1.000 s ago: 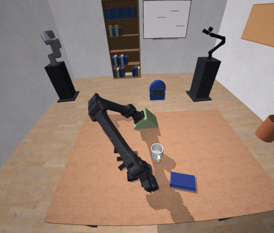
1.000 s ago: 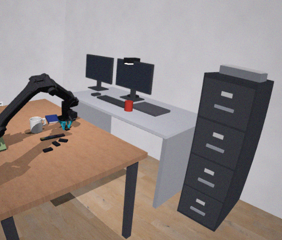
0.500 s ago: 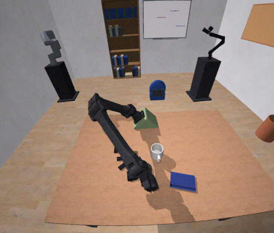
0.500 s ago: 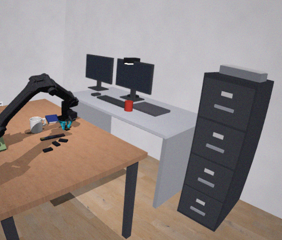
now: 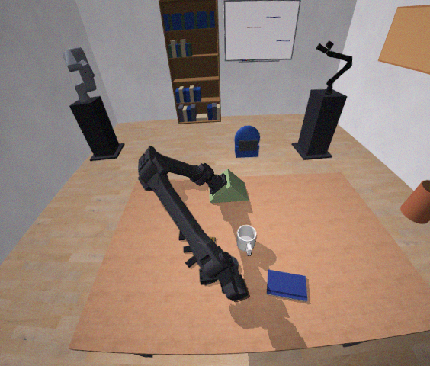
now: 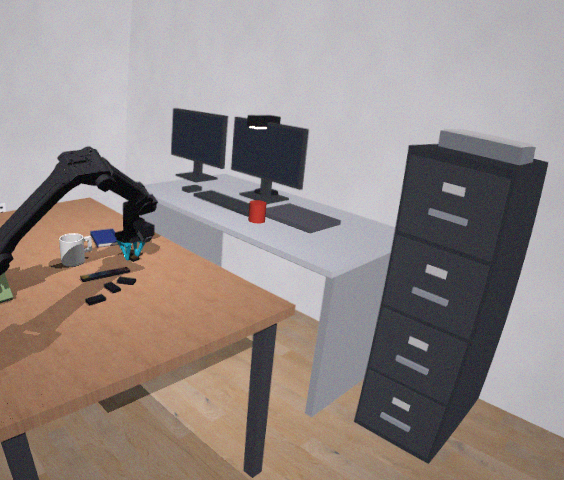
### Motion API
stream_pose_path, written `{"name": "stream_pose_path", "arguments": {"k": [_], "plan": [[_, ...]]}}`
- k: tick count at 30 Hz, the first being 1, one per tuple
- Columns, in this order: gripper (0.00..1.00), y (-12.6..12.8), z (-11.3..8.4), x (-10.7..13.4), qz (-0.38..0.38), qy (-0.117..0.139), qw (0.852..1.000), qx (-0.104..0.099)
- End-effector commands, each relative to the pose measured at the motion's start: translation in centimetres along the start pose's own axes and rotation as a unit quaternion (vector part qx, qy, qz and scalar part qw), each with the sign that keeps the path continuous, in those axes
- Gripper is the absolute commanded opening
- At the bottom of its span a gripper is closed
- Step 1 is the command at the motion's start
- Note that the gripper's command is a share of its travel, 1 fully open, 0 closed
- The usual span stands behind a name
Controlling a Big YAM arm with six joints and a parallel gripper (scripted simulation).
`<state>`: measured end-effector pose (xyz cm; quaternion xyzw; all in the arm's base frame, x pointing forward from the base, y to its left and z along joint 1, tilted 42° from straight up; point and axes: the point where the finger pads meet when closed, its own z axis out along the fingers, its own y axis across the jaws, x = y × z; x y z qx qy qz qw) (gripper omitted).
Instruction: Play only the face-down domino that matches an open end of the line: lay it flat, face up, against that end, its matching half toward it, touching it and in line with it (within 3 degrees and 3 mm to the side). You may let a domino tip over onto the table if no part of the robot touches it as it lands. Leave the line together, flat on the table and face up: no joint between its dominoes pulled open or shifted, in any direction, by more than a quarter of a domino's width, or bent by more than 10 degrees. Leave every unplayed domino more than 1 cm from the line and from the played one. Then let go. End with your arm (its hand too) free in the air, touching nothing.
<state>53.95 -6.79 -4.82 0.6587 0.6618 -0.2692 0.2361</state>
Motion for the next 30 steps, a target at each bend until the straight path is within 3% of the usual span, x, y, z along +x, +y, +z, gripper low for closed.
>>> {"name": "stream_pose_path", "arguments": {"k": [1, 30], "plan": [[0.44, -0.52, -0.82, 0.66, -0.011, 0.000, 1.000, -0.002], [0.44, -0.50, -0.96, 0.79, -0.013, -0.001, 1.000, -0.002]]}}
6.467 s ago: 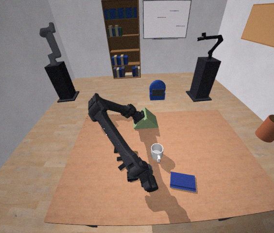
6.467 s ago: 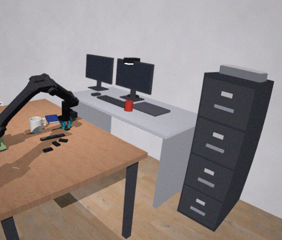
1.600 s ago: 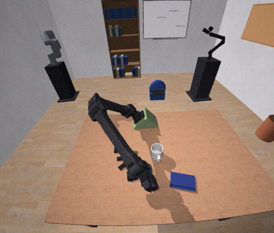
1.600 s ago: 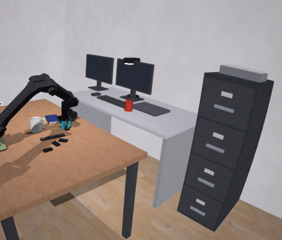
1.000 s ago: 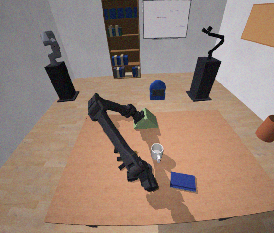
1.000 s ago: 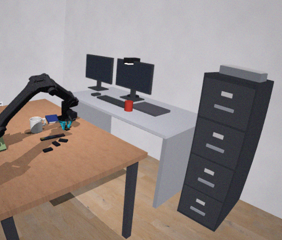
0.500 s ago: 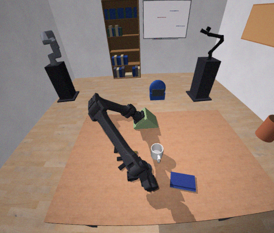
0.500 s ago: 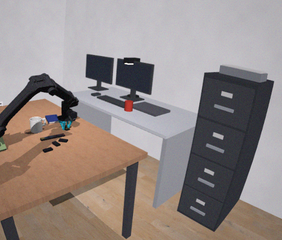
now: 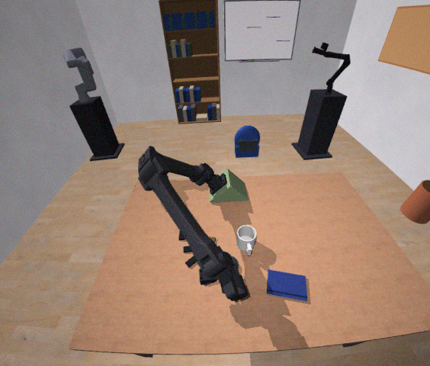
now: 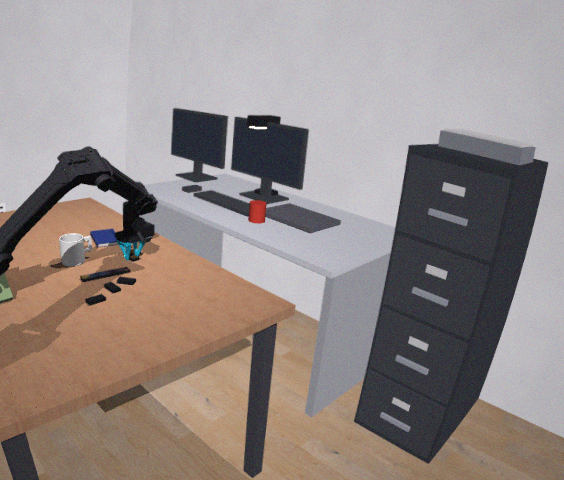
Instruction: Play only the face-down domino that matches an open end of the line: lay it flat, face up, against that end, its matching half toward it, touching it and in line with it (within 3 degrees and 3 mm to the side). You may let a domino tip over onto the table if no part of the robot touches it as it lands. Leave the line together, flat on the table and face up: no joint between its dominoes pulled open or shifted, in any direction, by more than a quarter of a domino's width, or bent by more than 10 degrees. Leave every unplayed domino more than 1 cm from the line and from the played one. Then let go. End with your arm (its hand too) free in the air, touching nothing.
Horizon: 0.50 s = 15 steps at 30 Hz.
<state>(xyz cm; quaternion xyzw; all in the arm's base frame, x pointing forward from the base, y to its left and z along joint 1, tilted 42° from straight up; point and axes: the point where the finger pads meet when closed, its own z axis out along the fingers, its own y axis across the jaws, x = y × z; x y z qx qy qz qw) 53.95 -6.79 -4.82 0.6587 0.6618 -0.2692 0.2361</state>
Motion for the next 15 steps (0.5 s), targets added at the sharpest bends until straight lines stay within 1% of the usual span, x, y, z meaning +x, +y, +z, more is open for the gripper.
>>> {"name": "stream_pose_path", "arguments": {"k": [1, 5, 6, 15], "plan": [[0.44, -0.50, -0.96, 0.79, -0.013, -0.001, 1.000, -0.002], [0.44, -0.50, -0.96, 0.79, -0.013, -0.001, 1.000, -0.002], [0.44, 0.14, -0.47, 0.09, -0.001, 0.000, 1.000, -0.004], [0.44, -0.49, -1.04, 0.85, -0.013, -0.001, 1.000, -0.002]]}}
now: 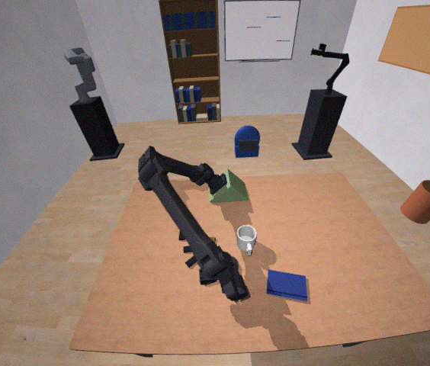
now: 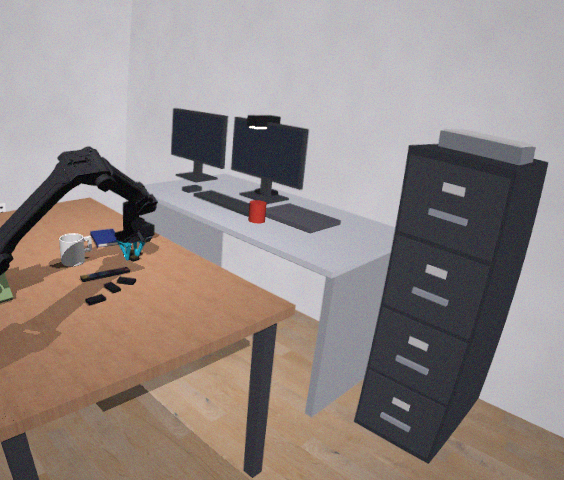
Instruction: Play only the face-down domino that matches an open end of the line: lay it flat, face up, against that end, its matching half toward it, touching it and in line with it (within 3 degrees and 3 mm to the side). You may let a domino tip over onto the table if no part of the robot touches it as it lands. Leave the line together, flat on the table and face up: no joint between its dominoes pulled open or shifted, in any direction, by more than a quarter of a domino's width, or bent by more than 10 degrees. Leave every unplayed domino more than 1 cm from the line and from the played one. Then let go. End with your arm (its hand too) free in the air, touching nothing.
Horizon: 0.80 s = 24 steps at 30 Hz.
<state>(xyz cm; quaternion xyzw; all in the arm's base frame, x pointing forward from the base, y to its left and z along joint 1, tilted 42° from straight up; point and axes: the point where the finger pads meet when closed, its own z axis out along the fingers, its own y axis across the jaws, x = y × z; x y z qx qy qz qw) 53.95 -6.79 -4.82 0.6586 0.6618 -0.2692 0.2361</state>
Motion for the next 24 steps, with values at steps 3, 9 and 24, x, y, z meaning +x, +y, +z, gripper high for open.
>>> {"name": "stream_pose_path", "arguments": {"k": [3, 9, 24], "plan": [[0.44, -0.49, -1.04, 0.85, -0.013, -0.001, 1.000, -0.002], [0.44, 0.07, -0.55, 0.19, -0.002, 0.000, 1.000, -0.004], [0.44, -0.47, -1.11, 0.92, -0.014, -0.002, 1.000, -0.002]]}}
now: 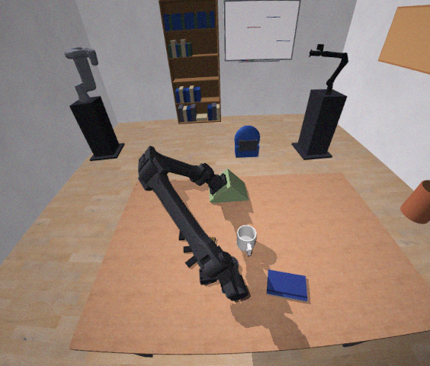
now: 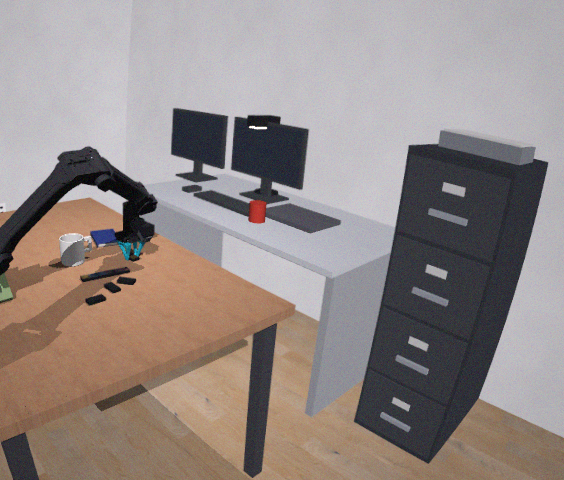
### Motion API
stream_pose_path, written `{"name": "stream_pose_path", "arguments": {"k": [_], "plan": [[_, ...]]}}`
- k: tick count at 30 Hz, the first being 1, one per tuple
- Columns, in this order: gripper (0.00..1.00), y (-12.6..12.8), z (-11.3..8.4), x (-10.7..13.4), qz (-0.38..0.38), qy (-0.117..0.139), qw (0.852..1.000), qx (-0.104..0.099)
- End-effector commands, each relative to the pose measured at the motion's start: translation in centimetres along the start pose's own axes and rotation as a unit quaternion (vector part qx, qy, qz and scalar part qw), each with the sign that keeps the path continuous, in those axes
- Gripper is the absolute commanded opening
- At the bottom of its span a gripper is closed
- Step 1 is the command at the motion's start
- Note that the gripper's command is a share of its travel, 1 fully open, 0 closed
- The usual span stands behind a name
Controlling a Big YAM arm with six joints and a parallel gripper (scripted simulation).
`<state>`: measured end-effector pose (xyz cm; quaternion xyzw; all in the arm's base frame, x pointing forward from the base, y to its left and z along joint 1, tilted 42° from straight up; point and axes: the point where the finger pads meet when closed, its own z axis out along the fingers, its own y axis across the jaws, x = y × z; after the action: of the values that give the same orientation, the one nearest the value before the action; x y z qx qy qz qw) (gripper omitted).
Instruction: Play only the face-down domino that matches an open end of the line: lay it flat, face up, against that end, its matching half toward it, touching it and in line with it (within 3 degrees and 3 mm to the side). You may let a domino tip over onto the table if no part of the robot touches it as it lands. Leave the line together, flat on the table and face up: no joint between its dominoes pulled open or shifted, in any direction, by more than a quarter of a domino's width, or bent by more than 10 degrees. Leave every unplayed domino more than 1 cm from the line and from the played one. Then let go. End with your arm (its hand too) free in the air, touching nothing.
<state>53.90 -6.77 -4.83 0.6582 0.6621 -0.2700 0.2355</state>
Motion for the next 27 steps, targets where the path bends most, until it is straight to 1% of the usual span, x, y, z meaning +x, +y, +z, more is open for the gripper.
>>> {"name": "stream_pose_path", "arguments": {"k": [1, 10, 17, 18, 27], "plan": [[0.44, 0.16, -0.50, 0.10, -0.001, 0.000, 1.000, -0.004], [0.44, -0.38, -1.20, 0.96, -0.013, -0.002, 1.000, -0.003], [0.44, -0.38, -1.20, 0.96, -0.013, -0.002, 1.000, -0.003], [0.44, 0.13, -0.52, 0.11, -0.001, 0.000, 1.000, -0.004], [0.44, -0.38, -1.28, 1.02, -0.014, -0.003, 1.000, -0.003]]}}
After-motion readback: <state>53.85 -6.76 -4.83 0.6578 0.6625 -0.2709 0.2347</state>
